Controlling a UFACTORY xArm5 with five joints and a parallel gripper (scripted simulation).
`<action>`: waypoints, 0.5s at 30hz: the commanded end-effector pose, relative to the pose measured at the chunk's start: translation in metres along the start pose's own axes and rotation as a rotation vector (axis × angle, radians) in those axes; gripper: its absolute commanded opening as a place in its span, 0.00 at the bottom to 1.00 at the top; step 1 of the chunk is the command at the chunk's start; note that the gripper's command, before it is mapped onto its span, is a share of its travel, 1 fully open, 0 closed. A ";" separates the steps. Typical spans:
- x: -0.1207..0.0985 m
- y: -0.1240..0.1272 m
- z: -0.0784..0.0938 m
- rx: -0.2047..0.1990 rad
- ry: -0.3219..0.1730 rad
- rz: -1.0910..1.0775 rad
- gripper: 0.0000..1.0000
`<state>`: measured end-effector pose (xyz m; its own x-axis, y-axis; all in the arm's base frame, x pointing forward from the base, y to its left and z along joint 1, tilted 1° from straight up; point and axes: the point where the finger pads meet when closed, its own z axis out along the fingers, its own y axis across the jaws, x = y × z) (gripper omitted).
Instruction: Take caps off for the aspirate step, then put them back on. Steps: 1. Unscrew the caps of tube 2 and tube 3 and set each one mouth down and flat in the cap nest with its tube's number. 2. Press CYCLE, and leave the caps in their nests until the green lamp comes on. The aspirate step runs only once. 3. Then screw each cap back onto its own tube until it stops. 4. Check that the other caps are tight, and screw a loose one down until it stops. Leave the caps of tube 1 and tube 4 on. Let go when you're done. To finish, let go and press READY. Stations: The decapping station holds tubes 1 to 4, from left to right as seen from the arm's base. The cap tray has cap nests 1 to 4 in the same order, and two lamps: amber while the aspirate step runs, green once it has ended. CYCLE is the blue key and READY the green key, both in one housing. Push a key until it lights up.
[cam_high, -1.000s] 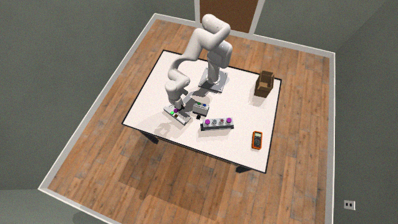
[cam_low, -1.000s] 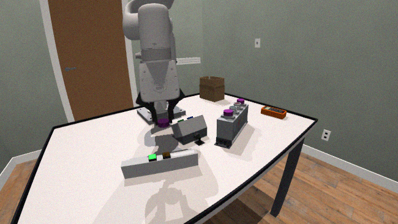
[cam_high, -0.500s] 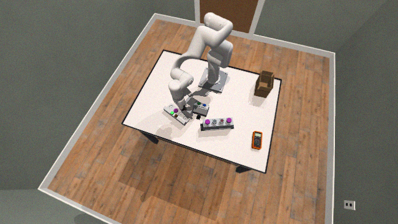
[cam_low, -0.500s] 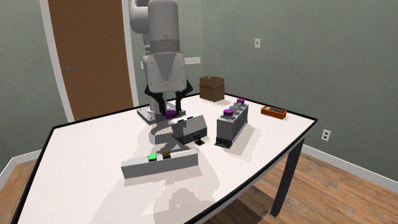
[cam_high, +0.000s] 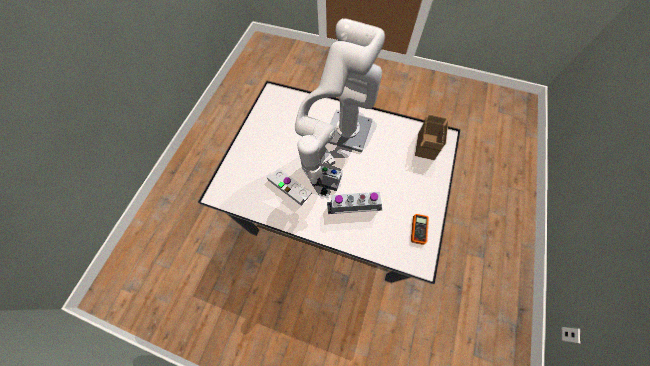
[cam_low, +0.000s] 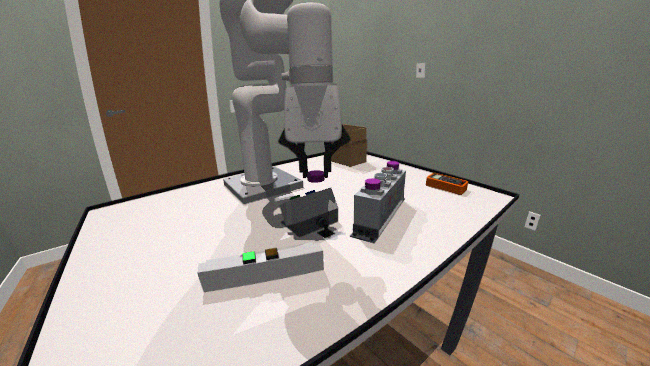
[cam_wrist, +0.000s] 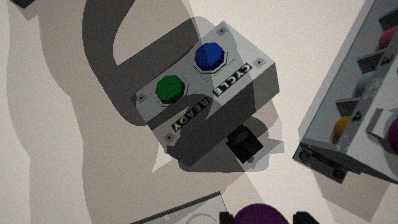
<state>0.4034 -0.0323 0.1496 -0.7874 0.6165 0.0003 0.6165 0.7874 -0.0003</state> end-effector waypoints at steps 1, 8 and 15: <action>0.021 0.028 -0.002 0.004 -0.010 0.005 0.00; 0.042 0.052 -0.001 0.003 -0.010 0.005 0.00; 0.071 0.086 -0.001 0.003 -0.009 0.005 0.00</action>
<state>0.3994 0.0498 0.1493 -0.7858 0.6185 0.0000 0.6185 0.7858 0.0000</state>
